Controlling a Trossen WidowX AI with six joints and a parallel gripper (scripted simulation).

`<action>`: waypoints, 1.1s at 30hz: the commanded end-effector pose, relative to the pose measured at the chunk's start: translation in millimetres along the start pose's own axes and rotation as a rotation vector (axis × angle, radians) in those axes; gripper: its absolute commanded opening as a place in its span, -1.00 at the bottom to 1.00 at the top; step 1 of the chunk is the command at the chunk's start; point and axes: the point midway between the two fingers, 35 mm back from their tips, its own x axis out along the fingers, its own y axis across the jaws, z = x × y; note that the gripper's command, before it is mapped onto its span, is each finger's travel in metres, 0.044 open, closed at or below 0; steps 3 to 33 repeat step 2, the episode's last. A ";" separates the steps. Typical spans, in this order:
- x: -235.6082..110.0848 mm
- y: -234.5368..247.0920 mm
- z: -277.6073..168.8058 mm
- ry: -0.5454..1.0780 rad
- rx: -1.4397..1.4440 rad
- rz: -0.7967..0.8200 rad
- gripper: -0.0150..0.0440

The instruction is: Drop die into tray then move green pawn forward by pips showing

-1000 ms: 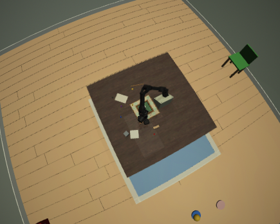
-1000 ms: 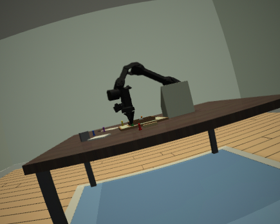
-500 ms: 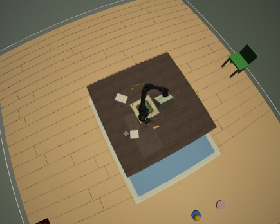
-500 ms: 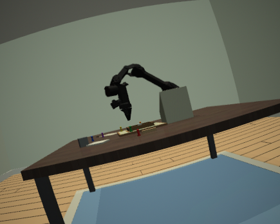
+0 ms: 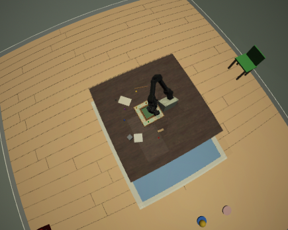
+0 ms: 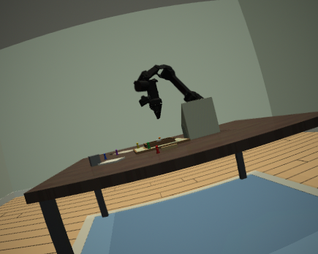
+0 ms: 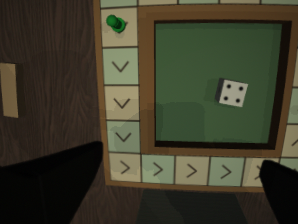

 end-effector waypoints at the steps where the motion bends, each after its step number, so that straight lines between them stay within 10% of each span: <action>1: 3.0 2.1 3.0 0.005 -0.005 -0.009 1.00; 33: 3.0 2.1 3.0 0.005 -0.005 -0.009 1.00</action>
